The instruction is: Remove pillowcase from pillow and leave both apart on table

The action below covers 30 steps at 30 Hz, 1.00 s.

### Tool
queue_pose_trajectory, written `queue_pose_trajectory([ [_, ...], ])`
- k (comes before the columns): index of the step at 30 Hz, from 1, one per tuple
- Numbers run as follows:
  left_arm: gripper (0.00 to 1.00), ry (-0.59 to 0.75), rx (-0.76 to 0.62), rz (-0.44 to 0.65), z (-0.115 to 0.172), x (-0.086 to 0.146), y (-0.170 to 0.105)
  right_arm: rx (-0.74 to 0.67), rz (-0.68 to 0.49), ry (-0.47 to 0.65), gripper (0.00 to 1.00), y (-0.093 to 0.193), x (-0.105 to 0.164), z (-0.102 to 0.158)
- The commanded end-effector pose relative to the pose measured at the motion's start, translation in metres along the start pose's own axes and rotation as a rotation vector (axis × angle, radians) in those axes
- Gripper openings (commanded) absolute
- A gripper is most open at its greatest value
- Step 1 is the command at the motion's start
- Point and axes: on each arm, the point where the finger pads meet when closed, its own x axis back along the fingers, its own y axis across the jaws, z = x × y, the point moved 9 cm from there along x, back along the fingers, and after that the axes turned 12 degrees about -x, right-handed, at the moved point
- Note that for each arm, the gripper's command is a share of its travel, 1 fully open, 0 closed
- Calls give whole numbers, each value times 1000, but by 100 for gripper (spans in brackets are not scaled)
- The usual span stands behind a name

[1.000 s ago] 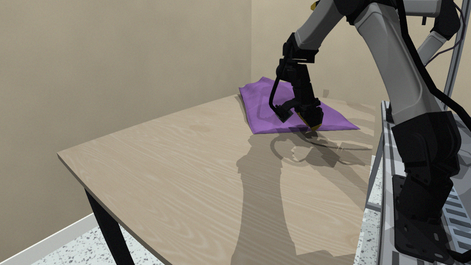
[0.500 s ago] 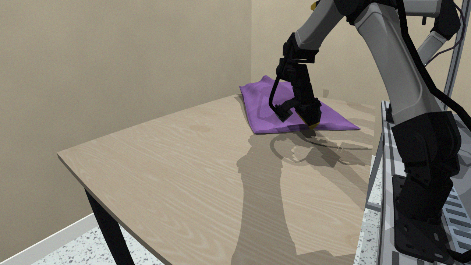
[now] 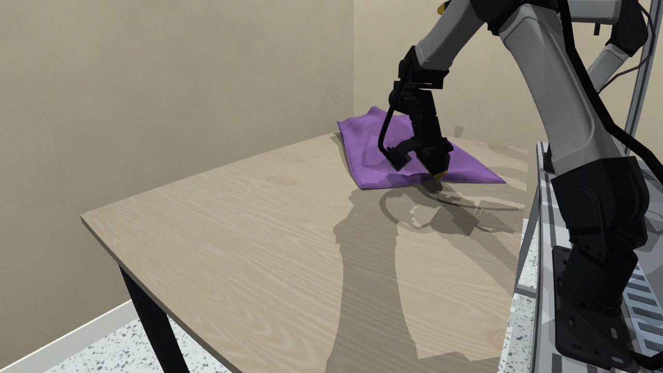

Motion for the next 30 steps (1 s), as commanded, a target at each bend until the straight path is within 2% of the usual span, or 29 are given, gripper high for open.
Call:
queue_pose_trajectory([
  [1, 7, 10, 49, -123, -7, -27, 20, 10, -15, 29, 3, 2, -2, 5],
  [30, 4, 10, 49, -123, -7, -27, 20, 10, -15, 29, 3, 2, -2, 5],
])
